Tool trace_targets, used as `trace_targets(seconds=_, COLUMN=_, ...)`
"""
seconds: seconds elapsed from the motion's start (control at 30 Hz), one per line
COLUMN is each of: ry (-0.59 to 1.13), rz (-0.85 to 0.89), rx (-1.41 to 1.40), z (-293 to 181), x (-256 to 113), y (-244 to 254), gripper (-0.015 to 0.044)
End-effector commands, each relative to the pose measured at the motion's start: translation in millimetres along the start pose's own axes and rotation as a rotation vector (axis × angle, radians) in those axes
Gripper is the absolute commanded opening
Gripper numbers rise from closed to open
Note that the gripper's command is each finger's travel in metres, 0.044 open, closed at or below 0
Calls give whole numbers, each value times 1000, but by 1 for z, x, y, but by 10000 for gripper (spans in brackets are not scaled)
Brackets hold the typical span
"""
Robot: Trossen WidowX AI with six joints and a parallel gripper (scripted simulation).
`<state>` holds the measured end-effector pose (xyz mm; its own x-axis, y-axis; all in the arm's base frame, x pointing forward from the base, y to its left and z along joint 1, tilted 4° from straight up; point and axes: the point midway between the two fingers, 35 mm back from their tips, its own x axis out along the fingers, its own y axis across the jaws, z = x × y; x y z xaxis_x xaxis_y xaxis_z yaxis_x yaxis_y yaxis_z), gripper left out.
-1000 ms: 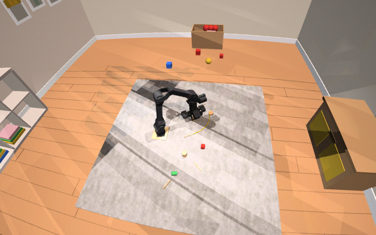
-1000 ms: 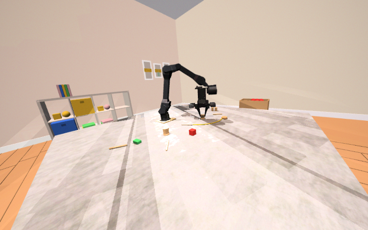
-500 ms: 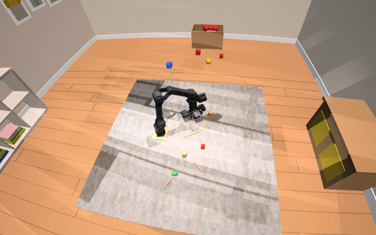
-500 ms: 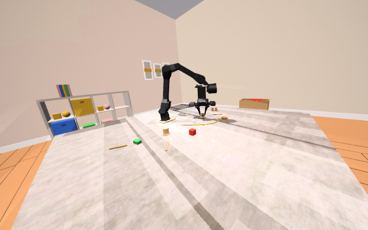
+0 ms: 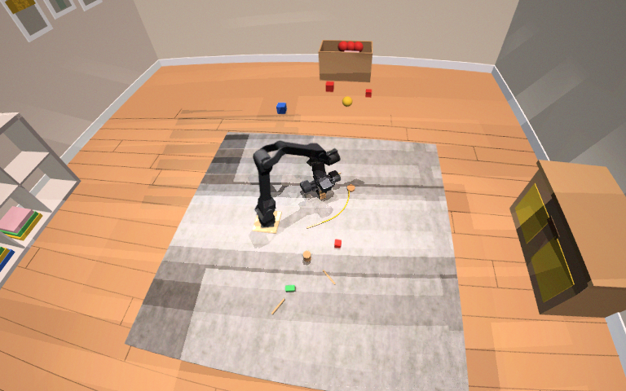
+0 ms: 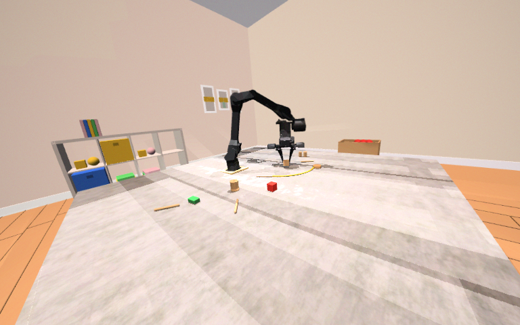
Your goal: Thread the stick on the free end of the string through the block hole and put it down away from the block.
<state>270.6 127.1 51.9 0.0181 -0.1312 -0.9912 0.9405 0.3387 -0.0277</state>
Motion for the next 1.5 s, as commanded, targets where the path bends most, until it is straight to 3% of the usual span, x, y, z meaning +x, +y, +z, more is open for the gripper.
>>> trace_targets(seconds=0.0, ry=-76, rz=-6, rx=4, z=-4, x=2, y=1, gripper=0)
trace_targets(seconds=1.43, ry=-747, rz=-13, rx=4, z=-43, x=14, y=0, gripper=0)
trace_targets(seconds=1.47, ry=-702, rz=-18, rx=8, z=-40, x=13, y=-2, gripper=26)
